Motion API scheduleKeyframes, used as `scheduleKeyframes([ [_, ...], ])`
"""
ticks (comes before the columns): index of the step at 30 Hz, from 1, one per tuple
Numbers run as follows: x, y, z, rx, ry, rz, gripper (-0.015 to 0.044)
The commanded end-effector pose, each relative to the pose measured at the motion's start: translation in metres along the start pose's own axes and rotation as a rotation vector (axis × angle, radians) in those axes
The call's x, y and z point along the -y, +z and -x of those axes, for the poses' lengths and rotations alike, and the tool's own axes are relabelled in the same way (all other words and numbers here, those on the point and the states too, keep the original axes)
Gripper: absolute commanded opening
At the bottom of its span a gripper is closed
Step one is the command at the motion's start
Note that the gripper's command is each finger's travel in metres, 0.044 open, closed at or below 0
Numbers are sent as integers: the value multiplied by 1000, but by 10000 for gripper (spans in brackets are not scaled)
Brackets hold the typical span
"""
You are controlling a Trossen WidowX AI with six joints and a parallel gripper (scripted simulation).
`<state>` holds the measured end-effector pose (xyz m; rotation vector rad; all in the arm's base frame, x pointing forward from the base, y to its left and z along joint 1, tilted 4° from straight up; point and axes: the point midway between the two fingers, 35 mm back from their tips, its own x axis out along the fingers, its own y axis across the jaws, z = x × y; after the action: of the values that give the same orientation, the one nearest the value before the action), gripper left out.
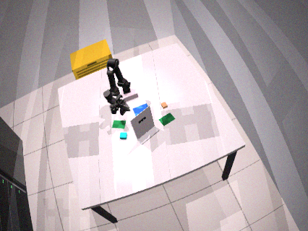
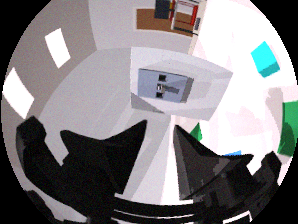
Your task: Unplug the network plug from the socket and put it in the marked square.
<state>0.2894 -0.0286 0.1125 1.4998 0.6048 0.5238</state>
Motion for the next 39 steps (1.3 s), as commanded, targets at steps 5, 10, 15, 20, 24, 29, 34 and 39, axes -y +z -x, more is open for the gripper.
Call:
scheduleKeyframes([
  [5,0,8,-27,-7,-2,-9,156],
  [10,-1,13,-50,-6,4,-8,156],
  [15,-1,14,-57,-6,7,-8,156],
  [20,-1,15,-62,-8,7,-6,156],
  [24,-1,17,-68,-9,7,-4,156],
  [29,-2,19,-75,-9,7,-3,156],
  [34,-2,22,-83,-9,8,-2,156],
  [39,-2,24,-91,-8,8,-3,156],
])
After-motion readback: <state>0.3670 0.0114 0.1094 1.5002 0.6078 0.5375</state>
